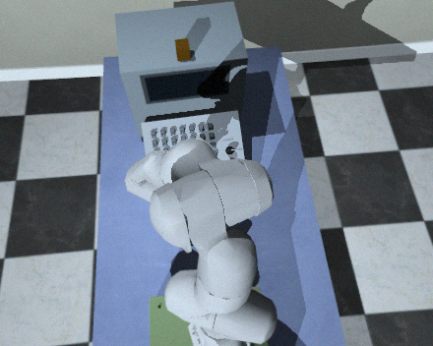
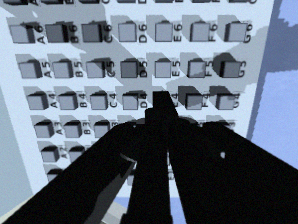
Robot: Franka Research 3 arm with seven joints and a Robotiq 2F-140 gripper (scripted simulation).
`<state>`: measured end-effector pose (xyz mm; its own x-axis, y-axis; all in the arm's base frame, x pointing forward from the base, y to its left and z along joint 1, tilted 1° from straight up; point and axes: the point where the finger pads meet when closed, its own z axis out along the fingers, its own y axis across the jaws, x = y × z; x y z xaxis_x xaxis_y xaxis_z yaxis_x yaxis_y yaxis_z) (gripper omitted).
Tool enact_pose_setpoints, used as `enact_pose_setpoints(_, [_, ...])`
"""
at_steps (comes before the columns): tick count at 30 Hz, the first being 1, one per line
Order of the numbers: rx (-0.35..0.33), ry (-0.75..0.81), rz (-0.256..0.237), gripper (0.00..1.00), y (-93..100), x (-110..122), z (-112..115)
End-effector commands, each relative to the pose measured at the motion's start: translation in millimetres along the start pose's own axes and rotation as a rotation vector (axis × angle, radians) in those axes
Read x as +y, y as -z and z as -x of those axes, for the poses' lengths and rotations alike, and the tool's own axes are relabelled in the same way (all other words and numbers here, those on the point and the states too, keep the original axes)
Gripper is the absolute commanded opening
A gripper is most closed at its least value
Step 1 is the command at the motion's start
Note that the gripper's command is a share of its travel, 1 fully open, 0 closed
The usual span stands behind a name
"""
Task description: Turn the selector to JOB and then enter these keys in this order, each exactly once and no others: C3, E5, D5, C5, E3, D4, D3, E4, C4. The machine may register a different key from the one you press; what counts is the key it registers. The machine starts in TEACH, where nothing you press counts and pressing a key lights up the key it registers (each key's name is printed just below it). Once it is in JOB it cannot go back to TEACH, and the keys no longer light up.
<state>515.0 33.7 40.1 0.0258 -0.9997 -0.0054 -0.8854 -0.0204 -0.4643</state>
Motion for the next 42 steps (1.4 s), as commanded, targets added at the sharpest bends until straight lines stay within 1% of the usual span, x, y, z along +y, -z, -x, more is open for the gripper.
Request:
enact_pose_setpoints(1, [-0.005,-0.012,0.006,0.10,4.0,2.3,0.9])
enact_pose_setpoints(12, [-0.005,-0.012,0.006,0.10,19.1,2.2,0.9])
enact_pose_setpoints(26, [-0.005,-0.012,0.006,0.10,22.2,1.6,0.9])
enact_pose_setpoints(31, [-0.005,-0.012,0.006,0.10,22.1,-12.1,0.7])
enact_pose_setpoints(33, [-0.005,-0.012,0.006,0.10,22.1,-12.1,0.7])
enact_pose_setpoints(38, [-0.005,-0.012,0.005,0.10,22.0,-29.8,0.5])
enact_pose_setpoints(42, [-0.005,-0.012,0.006,0.10,22.0,-31.8,0.4])
